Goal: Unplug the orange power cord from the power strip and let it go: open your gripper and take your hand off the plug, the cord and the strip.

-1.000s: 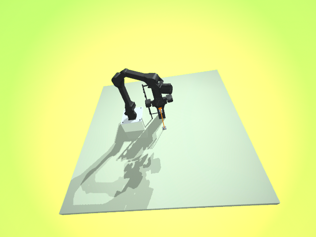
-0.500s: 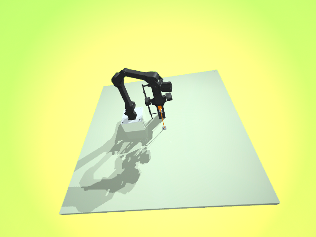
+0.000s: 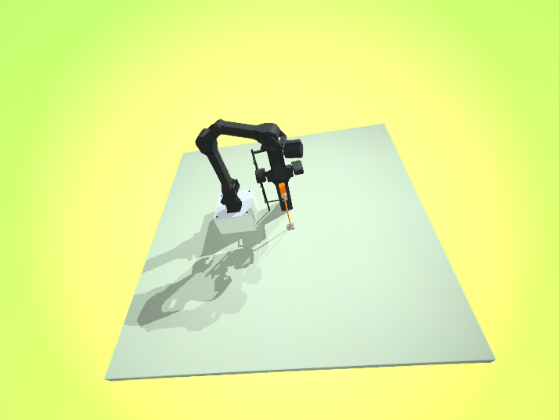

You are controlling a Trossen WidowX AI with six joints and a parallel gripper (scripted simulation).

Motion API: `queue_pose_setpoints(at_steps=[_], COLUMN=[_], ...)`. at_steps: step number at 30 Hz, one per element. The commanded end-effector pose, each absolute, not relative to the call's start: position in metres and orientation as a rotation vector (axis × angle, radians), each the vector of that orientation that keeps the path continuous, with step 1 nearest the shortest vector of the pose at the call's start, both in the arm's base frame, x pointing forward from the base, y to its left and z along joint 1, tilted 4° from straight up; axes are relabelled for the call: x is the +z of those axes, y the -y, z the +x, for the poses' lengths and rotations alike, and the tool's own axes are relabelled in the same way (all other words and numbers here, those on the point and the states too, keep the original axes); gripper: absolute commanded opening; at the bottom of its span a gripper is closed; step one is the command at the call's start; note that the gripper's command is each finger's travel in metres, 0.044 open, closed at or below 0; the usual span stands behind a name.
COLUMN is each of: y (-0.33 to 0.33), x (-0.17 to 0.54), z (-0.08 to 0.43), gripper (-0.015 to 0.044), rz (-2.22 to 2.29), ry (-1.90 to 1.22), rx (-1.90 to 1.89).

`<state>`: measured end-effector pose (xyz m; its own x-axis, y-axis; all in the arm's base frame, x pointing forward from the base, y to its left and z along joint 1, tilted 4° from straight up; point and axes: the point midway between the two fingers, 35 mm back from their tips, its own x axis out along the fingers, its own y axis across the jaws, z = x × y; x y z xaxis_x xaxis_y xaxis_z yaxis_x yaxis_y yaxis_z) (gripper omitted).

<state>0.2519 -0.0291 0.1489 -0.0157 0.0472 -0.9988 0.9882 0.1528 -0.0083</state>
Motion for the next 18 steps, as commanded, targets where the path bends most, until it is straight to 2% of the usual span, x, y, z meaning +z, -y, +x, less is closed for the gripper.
queue_pose_setpoints(at_steps=[1,14,17,18], y=[0.024,0.023,0.024,0.024], x=[0.149,0.137,0.14,0.14], z=[0.25,0.249,0.249,0.249], gripper=[0.016,0.016,0.0081,0.0075], rz=[1.13,1.13,1.123,1.123], ry=[-1.327,-1.327,-1.326,-1.326], rx=[-1.08,-1.08,-1.082,-1.082])
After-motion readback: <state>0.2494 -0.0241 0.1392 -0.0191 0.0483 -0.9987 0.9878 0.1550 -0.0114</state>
